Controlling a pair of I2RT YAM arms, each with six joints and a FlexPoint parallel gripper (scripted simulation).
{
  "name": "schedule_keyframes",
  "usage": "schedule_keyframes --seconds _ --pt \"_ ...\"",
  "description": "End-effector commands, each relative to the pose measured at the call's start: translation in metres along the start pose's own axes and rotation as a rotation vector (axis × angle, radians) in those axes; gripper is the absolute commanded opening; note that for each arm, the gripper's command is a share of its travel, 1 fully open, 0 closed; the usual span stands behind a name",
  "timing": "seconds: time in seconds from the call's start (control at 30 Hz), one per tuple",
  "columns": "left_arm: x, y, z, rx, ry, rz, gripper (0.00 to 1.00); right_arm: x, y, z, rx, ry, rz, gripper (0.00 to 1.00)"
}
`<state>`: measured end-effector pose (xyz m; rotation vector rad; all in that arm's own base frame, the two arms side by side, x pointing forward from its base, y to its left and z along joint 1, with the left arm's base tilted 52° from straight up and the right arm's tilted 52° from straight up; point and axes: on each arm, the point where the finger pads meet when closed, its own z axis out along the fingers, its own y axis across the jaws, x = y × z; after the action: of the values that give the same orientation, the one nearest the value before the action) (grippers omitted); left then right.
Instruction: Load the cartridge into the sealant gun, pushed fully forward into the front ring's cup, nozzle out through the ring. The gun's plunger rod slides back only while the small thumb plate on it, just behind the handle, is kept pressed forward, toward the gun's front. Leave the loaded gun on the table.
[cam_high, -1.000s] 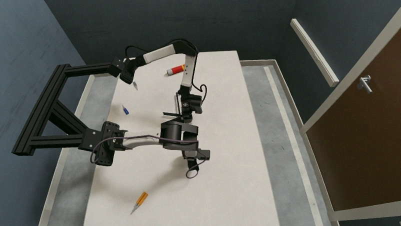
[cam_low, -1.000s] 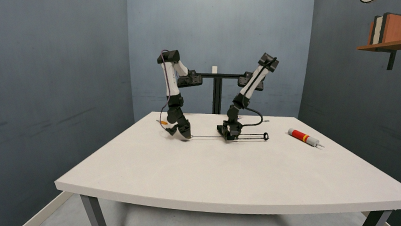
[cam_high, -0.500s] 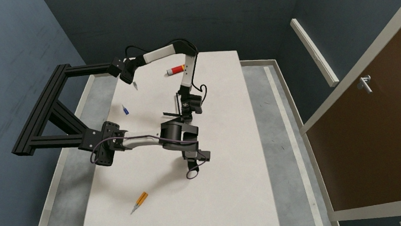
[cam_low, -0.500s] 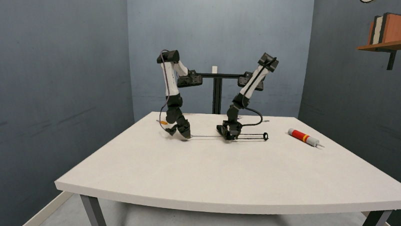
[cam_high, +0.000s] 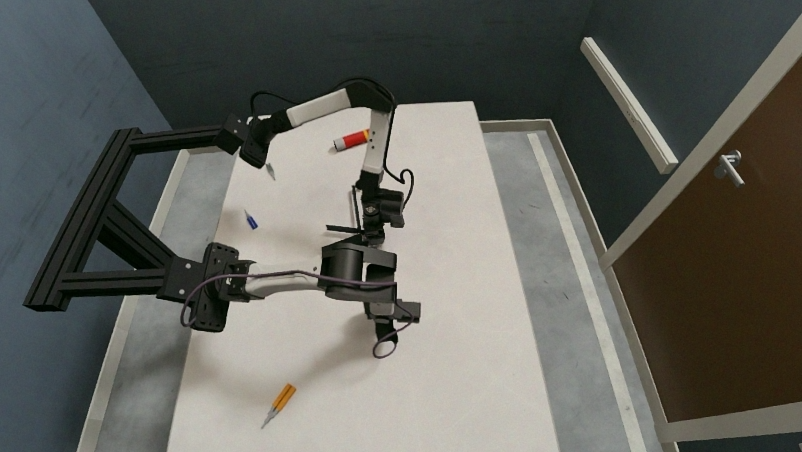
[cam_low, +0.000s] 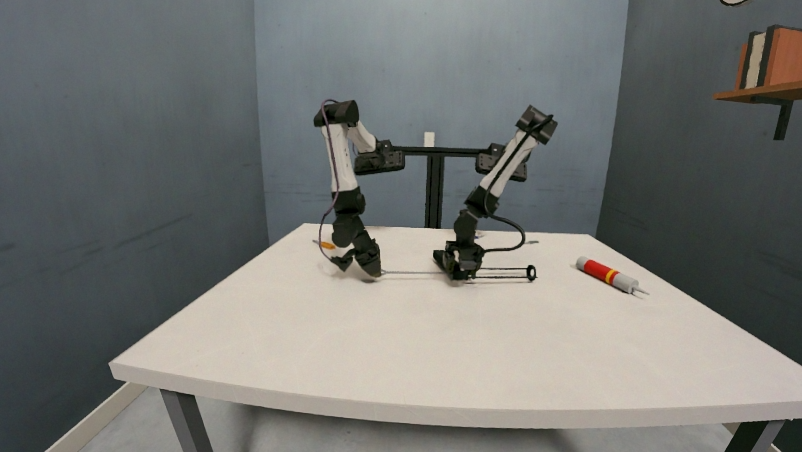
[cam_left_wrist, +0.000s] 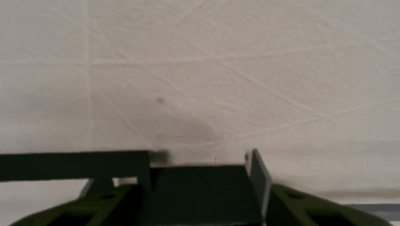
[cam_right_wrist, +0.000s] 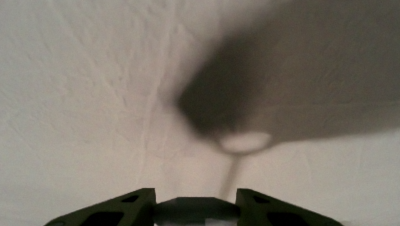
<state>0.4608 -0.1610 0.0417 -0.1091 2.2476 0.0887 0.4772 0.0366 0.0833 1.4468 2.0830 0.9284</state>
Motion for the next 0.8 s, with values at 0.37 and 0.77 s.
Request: schedule_keyframes --seconds 0.37,0.77 --pt "-0.002 0.028 0.006 -0.093 -0.003 -0.019 0.03 -0.046 0.016 -0.028 -0.034 -0.15 0.009 0.0" --pt "-0.002 0.028 0.006 -0.093 -0.003 -0.019 0.03 -0.023 0.009 -0.019 -0.019 -0.104 0.02 0.0"
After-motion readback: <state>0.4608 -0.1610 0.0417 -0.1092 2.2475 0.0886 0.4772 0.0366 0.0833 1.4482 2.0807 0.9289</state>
